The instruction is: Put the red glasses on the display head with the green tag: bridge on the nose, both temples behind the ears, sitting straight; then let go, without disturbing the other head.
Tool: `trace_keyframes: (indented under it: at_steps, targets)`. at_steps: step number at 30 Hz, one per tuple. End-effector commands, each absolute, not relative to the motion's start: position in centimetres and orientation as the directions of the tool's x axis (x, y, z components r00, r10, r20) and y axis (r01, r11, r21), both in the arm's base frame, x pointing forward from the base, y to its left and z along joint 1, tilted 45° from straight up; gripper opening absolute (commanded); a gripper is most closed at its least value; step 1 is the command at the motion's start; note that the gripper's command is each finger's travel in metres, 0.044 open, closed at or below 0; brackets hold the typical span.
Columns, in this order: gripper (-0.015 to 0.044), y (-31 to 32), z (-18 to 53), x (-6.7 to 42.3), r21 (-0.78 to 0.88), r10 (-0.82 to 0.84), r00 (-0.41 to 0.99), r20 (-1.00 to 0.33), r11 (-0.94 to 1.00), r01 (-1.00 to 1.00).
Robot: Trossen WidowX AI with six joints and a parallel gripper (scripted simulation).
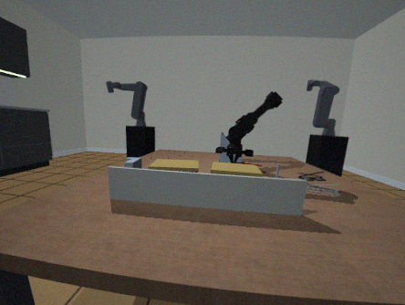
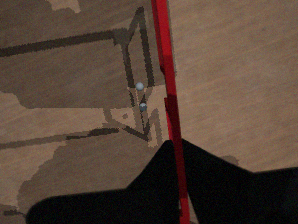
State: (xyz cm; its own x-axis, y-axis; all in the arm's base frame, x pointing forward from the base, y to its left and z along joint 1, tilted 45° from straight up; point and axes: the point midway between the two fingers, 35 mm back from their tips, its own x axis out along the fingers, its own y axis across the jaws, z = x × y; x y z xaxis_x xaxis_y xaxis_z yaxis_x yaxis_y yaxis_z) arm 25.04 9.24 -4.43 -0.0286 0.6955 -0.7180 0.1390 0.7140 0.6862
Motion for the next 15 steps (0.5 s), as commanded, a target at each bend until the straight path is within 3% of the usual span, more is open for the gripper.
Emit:
trace_keyframes:
  at_steps: [1,15]
  targets:
    - [0.0000,9.64,-4.68,24.74,0.690,0.701,-0.034,-0.713,0.709,0.145]
    - [0.0000,10.47,-5.36,24.51,0.693,0.703,-0.035,-0.710,0.706,0.145]
